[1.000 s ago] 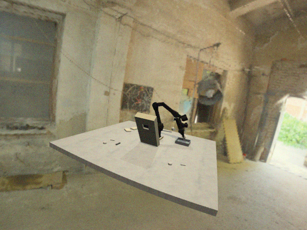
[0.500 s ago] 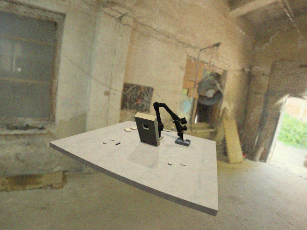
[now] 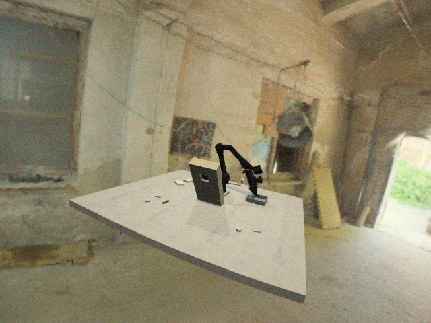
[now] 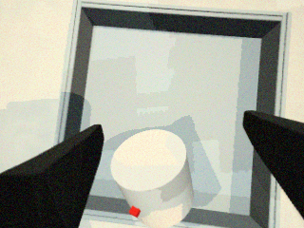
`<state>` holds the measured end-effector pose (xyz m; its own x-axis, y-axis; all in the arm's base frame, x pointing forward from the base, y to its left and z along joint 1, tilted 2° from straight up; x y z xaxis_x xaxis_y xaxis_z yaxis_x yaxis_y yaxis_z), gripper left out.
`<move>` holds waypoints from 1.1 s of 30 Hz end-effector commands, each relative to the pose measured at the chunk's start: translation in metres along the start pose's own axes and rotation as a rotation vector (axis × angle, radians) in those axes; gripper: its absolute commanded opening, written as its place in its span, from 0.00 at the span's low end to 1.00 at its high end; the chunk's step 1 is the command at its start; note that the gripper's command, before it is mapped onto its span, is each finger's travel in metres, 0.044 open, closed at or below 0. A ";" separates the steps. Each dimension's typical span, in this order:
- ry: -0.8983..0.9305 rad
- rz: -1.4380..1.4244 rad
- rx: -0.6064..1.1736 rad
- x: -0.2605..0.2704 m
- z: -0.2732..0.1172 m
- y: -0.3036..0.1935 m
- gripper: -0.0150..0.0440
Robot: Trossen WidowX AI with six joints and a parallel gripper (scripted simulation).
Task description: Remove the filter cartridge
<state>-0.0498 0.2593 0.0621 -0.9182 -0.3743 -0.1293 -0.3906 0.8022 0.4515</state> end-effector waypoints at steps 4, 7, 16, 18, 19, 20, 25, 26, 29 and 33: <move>0.000 0.000 -0.001 -0.006 -0.042 0.025 1.00; 0.000 0.000 0.000 -0.008 -0.061 0.033 1.00; -0.001 -0.003 -0.013 -0.007 -0.049 0.031 1.00; -0.001 -0.003 -0.013 -0.007 -0.049 0.031 1.00; -0.001 -0.003 -0.013 -0.007 -0.049 0.031 1.00; -0.001 -0.003 -0.013 -0.007 -0.049 0.031 1.00; -0.001 -0.003 -0.013 -0.007 -0.049 0.031 1.00; -0.001 -0.003 -0.013 -0.007 -0.049 0.031 1.00; -0.001 -0.003 -0.013 -0.007 -0.049 0.031 1.00; -0.001 -0.003 -0.013 -0.007 -0.049 0.031 1.00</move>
<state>-0.0519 0.2636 0.1201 -0.9169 -0.3770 -0.1312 -0.3931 0.7960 0.4602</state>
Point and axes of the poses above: the point midway between the two fingers, 35 mm back from their tips, its own z axis out along the fingers, its own x axis across the jaws, y = z × x, the point moved 1 cm from there along -z, back along the fingers, and after that the axes turned 14 degrees about -z, right-handed, at the moved point
